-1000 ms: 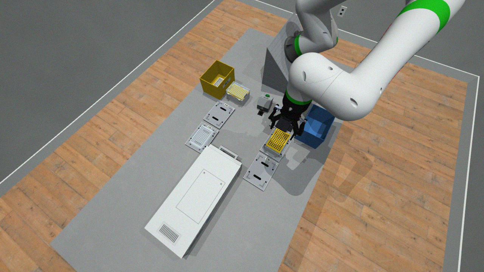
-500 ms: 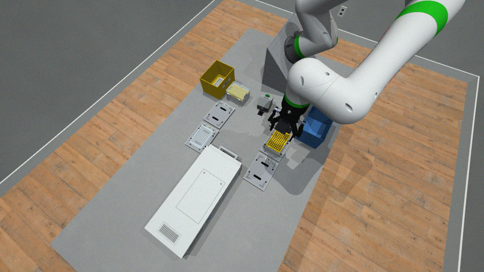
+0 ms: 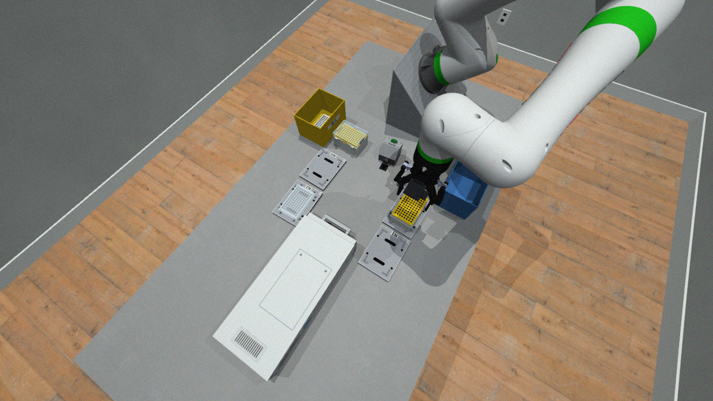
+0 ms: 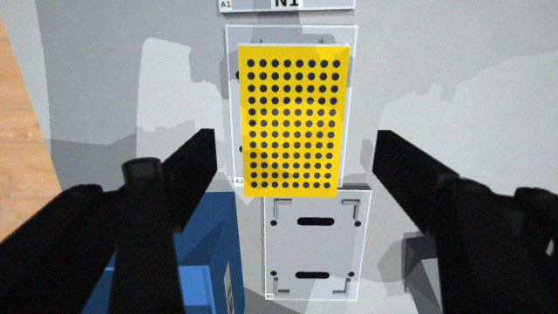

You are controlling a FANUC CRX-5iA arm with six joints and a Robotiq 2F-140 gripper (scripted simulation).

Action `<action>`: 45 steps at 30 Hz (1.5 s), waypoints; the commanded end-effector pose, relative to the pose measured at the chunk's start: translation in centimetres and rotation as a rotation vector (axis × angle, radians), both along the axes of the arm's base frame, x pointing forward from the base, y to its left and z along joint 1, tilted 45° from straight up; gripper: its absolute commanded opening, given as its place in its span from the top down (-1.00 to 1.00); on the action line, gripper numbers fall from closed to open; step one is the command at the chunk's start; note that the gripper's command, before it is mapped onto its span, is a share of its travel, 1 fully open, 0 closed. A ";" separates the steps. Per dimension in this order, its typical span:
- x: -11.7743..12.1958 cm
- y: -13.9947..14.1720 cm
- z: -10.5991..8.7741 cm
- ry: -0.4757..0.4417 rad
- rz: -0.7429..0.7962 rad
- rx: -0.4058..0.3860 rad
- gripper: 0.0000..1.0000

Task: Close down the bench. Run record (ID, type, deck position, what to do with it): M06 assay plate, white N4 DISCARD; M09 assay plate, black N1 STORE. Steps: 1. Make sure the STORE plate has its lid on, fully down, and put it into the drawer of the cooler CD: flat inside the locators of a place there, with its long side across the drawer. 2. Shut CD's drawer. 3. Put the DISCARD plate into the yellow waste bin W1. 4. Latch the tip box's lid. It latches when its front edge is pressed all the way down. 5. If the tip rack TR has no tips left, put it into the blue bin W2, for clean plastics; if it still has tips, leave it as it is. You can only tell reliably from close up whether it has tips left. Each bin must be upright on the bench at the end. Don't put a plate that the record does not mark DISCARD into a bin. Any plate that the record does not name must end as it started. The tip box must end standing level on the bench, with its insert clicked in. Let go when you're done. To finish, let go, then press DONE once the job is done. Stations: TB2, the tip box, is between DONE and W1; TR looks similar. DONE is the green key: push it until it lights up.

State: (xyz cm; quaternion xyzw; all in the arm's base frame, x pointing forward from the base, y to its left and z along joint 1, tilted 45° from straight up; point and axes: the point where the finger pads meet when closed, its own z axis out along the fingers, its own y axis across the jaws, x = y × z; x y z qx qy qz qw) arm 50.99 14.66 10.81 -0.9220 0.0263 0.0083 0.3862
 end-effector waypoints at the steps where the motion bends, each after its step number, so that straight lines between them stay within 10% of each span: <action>1: 0.1 0.2 -0.2 -0.001 -0.001 -0.001 -0.40; 45: 0.1 4.0 -3.9 -0.001 -0.001 -0.001 -0.40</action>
